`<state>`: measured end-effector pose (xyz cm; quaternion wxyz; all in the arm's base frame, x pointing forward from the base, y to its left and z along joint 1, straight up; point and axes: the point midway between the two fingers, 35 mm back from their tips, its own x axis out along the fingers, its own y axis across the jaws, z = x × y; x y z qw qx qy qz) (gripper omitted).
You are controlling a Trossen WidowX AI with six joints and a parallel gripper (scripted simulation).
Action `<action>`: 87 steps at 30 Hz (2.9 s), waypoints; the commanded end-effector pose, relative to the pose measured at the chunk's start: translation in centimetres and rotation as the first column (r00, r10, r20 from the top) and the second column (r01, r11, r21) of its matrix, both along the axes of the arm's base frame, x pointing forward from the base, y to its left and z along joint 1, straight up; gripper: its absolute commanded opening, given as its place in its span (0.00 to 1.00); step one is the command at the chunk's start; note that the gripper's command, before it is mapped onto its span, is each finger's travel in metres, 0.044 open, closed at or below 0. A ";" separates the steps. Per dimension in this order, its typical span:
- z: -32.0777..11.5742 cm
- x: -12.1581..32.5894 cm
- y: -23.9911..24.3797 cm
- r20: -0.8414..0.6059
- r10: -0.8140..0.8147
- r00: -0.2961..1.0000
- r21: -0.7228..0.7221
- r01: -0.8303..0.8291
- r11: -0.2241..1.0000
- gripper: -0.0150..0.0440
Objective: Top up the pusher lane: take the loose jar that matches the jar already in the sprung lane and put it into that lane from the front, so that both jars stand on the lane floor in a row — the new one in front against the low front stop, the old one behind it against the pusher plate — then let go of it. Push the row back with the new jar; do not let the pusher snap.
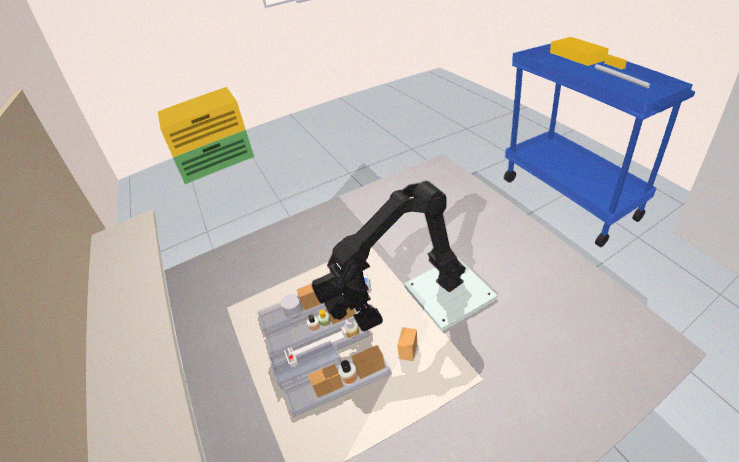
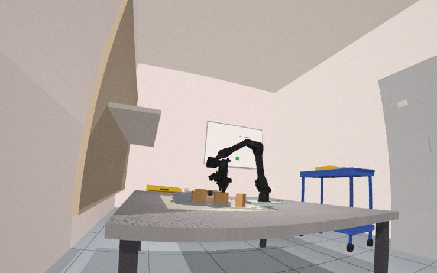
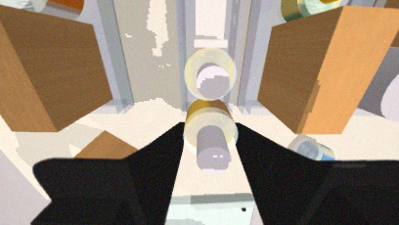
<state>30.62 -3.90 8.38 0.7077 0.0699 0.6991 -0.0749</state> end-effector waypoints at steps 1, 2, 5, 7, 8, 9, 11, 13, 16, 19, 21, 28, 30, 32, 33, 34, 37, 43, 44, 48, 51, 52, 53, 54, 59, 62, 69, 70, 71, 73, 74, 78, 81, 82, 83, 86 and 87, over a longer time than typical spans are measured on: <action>0.3 0.8 -0.1 0.022 0.003 1.000 -0.001 -0.003 1.000 0.25; 0.3 0.9 -0.1 0.022 0.003 1.000 -0.001 -0.003 1.000 0.25; 0.3 1.0 -0.2 0.023 0.003 1.000 -0.001 -0.003 1.000 0.25; 0.3 1.0 -0.2 0.023 0.003 1.000 -0.001 -0.003 1.000 0.25; 0.3 1.1 -0.2 0.023 0.003 1.000 -0.001 -0.003 1.000 0.25; 0.3 1.1 -0.2 0.023 0.003 1.000 -0.001 -0.003 1.000 0.25; 0.4 1.2 -0.2 0.023 0.003 1.000 -0.001 -0.003 1.000 0.25; 0.4 1.3 -0.2 0.023 0.003 1.000 -0.001 -0.003 1.000 0.25; 0.4 1.4 -0.2 0.023 0.003 1.000 -0.001 -0.003 1.000 0.25; 0.4 1.5 -0.3 0.023 0.003 1.000 -0.001 -0.003 1.000 0.25; 0.4 1.6 -0.3 0.023 0.003 1.000 -0.001 -0.003 1.000 0.25; 0.5 1.8 -0.3 0.023 0.003 1.000 -0.001 -0.003 1.000 0.25; 0.5 1.9 -0.3 0.023 0.003 1.000 -0.001 -0.003 1.000 0.25; 0.6 1.9 -0.4 0.023 0.003 1.000 -0.001 -0.003 1.000 0.25; 0.6 2.0 -0.4 0.023 0.003 1.000 -0.001 -0.003 1.000 0.25; 0.6 2.0 -0.4 0.023 0.003 1.000 -0.002 -0.003 1.000 0.25; 0.6 2.1 -0.4 0.024 0.003 1.000 -0.002 -0.003 1.000 0.25; 0.7 2.3 -0.4 0.024 0.003 1.000 -0.002 -0.003 1.000 0.25; 0.7 2.4 -0.5 0.024 0.003 1.000 -0.002 -0.003 1.000 0.25; 0.8 2.5 -0.5 0.024 0.003 1.000 -0.002 -0.003 1.000 0.25; 0.9 2.6 -0.5 0.024 0.003 1.000 -0.002 -0.003 1.000 0.25; 0.9 2.6 -0.5 0.024 0.003 1.000 -0.002 -0.003 1.000 0.25; 0.9 2.7 -0.5 0.024 0.003 1.000 -0.002 -0.003 1.000 0.25; 0.9 2.7 -0.5 0.024 0.003 1.000 -0.002 -0.003 1.000 0.25; 1.0 2.8 -0.6 0.024 0.003 1.000 -0.002 -0.003 1.000 0.25; 1.0 2.8 -0.6 0.024 0.003 1.000 -0.002 -0.003 1.000 0.25; 0.9 2.8 -0.6 0.024 0.003 1.000 -0.002 -0.003 1.000 0.25; 0.9 2.8 -0.6 0.024 0.003 1.000 -0.002 -0.003 1.000 0.25; 0.9 2.8 -0.6 0.024 0.003 1.000 -0.002 -0.003 1.000 0.25; 0.9 2.8 -0.6 0.024 0.003 1.000 -0.002 -0.003 1.000 0.25; 0.9 2.8 -0.6 0.024 0.003 1.000 -0.002 -0.003 1.000 0.25; 0.9 2.8 -0.6 0.024 0.003 1.000 -0.002 -0.003 1.000 0.25; 0.9 2.8 -0.6 0.024 0.003 1.000 -0.002 -0.003 1.000 0.25; 0.9 2.8 -0.6 0.024 0.003 1.000 -0.002 -0.003 1.000 0.25; 0.9 2.8 -0.6 0.024 0.003 1.000 -0.002 -0.003 1.000 0.25; 0.8 2.8 -0.6 0.024 0.003 1.000 -0.002 -0.003 1.000 0.25; 0.8 2.8 -0.6 0.024 0.003 1.000 -0.002 -0.003 1.000 0.25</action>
